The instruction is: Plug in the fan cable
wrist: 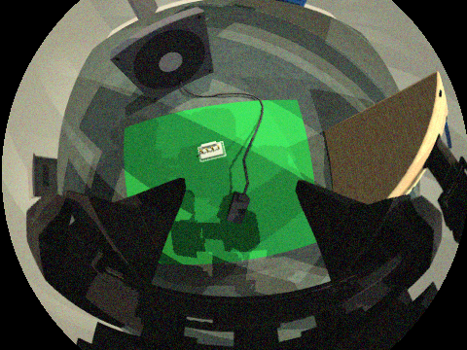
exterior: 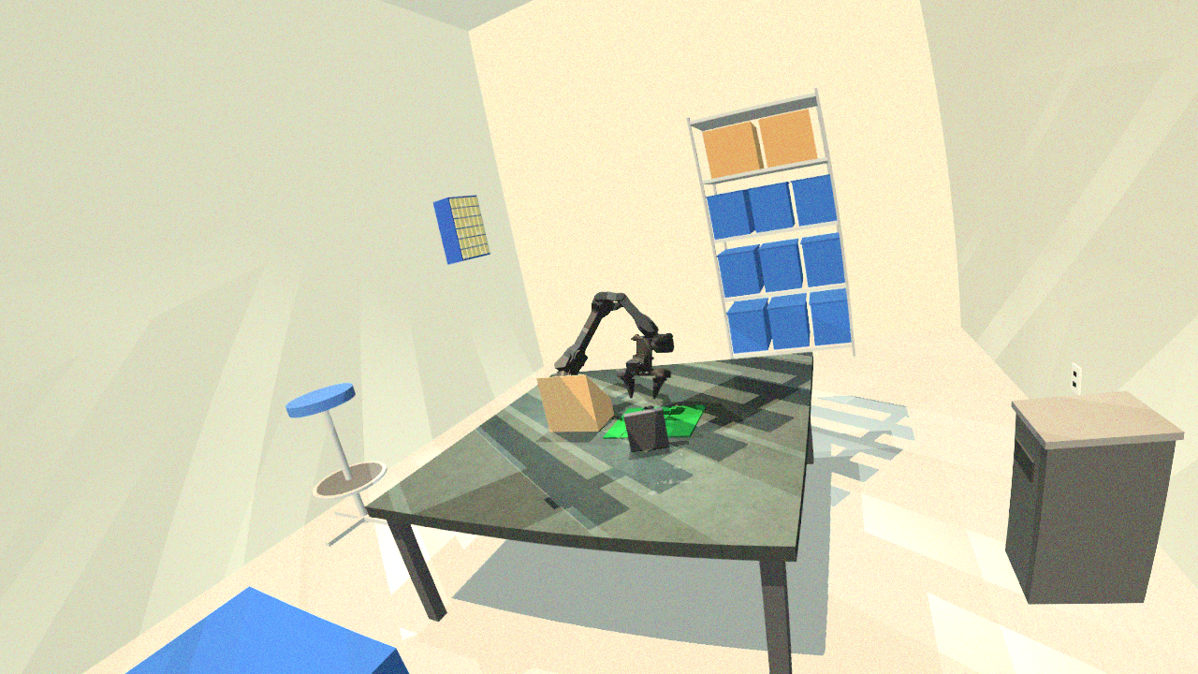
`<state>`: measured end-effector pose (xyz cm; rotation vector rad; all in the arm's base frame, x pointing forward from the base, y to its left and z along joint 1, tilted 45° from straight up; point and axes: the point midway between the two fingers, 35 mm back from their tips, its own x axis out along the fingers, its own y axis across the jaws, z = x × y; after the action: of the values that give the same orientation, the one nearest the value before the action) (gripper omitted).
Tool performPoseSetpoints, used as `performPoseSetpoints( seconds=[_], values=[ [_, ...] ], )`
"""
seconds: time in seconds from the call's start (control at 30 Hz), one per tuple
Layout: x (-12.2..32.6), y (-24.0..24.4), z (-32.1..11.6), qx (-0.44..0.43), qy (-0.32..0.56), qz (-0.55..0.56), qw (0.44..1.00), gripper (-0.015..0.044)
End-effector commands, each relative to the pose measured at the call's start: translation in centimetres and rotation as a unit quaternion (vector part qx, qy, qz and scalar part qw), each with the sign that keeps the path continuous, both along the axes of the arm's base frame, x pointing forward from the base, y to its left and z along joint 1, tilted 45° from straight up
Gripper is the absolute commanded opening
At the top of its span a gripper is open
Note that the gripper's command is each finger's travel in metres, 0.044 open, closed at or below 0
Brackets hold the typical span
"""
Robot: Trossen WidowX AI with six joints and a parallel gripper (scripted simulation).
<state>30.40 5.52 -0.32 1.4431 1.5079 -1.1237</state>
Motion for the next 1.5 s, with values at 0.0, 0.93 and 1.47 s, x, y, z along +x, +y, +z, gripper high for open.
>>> performPoseSetpoints(
  seconds=[0.0,0.93,1.47],
  values=[
    [0.6,-3.3,6.1,0.176,0.067,-0.132,0.973,0.044],
    [0.3,3.4,-0.2,0.204,0.071,-0.151,0.965,0.044],
    [0.3,5.2,-2.0,0.204,0.071,-0.151,0.965,0.044]
  ],
)
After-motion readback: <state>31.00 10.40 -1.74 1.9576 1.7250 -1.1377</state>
